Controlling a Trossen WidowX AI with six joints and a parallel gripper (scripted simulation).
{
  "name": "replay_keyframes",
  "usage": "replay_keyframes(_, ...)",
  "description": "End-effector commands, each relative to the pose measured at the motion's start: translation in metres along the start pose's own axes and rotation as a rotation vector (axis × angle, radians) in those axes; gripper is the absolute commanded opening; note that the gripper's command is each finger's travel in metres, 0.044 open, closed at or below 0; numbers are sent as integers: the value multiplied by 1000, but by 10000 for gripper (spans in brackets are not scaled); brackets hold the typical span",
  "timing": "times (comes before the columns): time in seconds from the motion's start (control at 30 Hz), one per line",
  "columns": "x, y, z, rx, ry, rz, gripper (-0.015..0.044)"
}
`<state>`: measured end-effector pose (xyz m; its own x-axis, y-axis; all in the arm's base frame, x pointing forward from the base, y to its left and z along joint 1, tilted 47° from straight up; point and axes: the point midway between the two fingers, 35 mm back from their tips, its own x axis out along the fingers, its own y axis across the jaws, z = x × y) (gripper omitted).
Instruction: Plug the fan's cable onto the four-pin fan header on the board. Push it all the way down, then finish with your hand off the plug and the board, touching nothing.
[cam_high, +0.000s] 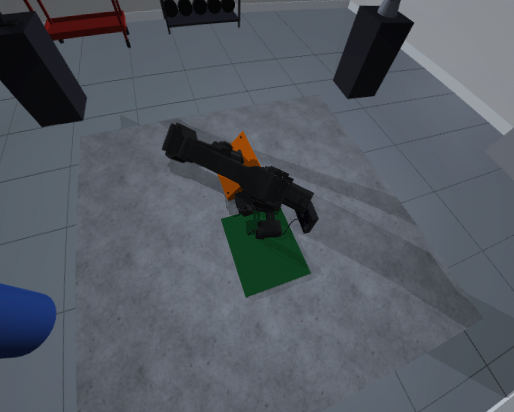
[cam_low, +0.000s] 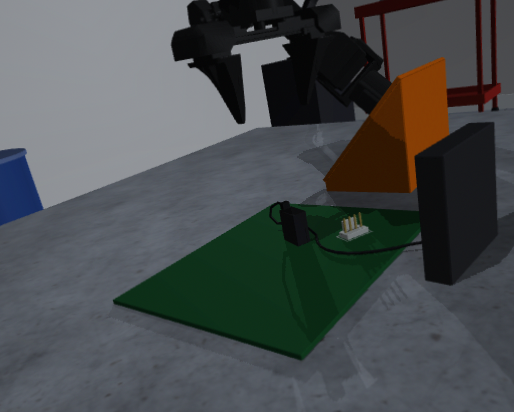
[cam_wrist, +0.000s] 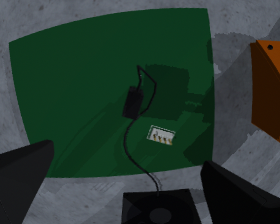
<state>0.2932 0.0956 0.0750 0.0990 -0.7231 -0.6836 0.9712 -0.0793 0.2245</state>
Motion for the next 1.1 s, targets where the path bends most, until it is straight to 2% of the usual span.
replay_keyframes(0.0,-5,0,-7,145,6,3,440)
replay_keyframes(0.27,2,1,-8,144,8,3,440)
replay_keyframes(0.53,92,1,-8,146,4,5,440)
replay_keyframes(1.07,109,1,-8,146,5,5,440)
